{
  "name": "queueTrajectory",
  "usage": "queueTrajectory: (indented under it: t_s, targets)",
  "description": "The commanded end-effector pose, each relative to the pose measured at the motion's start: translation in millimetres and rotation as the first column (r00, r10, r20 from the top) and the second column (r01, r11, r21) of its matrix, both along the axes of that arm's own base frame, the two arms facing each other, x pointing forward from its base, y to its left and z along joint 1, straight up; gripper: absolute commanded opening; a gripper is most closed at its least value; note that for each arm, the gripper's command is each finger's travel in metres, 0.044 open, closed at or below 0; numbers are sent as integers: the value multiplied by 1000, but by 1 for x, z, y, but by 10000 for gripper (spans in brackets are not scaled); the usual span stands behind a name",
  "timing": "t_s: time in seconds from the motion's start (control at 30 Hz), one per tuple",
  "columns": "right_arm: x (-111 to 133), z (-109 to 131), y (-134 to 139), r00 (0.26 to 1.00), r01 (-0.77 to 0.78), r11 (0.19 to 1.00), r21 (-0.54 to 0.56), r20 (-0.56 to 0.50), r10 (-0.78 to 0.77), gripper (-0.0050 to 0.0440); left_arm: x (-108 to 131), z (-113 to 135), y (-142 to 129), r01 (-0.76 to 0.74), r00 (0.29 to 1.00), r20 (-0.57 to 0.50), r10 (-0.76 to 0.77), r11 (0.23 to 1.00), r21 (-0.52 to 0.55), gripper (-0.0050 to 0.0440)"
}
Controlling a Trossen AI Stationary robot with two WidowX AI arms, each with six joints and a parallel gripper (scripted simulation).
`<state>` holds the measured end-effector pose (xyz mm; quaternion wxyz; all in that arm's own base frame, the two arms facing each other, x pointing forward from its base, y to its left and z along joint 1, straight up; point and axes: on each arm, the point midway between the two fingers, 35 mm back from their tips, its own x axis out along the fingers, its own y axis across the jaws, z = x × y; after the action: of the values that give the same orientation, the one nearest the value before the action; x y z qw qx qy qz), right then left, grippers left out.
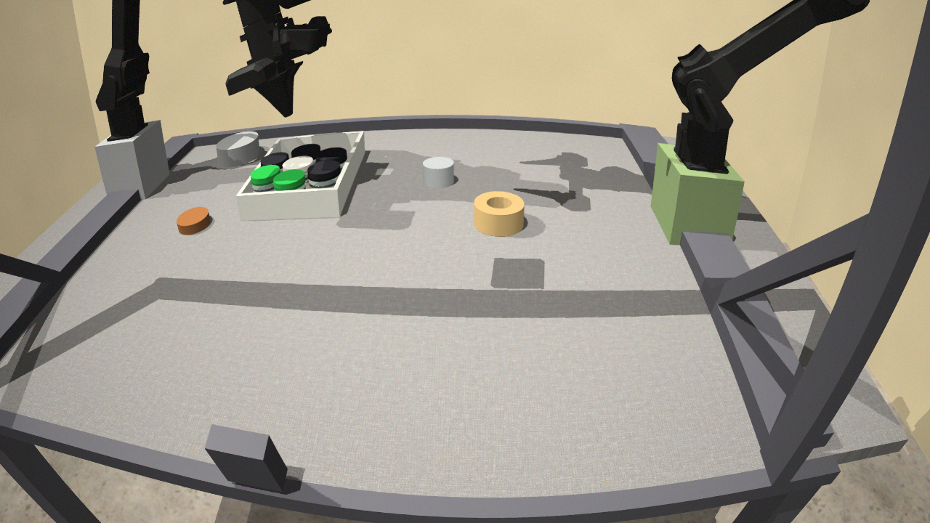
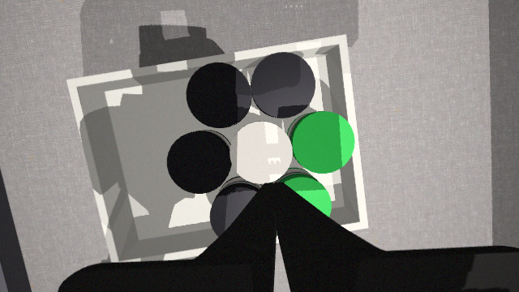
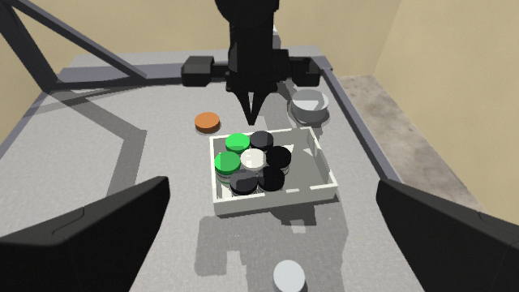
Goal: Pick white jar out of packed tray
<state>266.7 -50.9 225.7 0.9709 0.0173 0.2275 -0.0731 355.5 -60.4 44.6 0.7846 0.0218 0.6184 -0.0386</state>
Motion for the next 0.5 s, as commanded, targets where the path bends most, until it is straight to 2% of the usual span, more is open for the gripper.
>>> queueTrajectory:
  t_s: [0.0,0.07,0.27,0.47]
  targets:
    - [-37,-3,3,1000,5,1000,-5,11,-5,440,33,5,0,-41,998,-53,41,999,0,-50]
    - [-37,-3,3,1000,5,1000,-5,11,-5,440,33,5,0,-41,998,-53,41,999,0,-50]
    - [-64,-16,7,1000,13,1000,-4,10,-13,440,66,-7,2,-88,987,-137,88,996,10,-50]
    - [-72,-23,9,1000,15,1000,-3,6,-15,440,82,-21,3,-115,974,-193,117,993,21,-50]
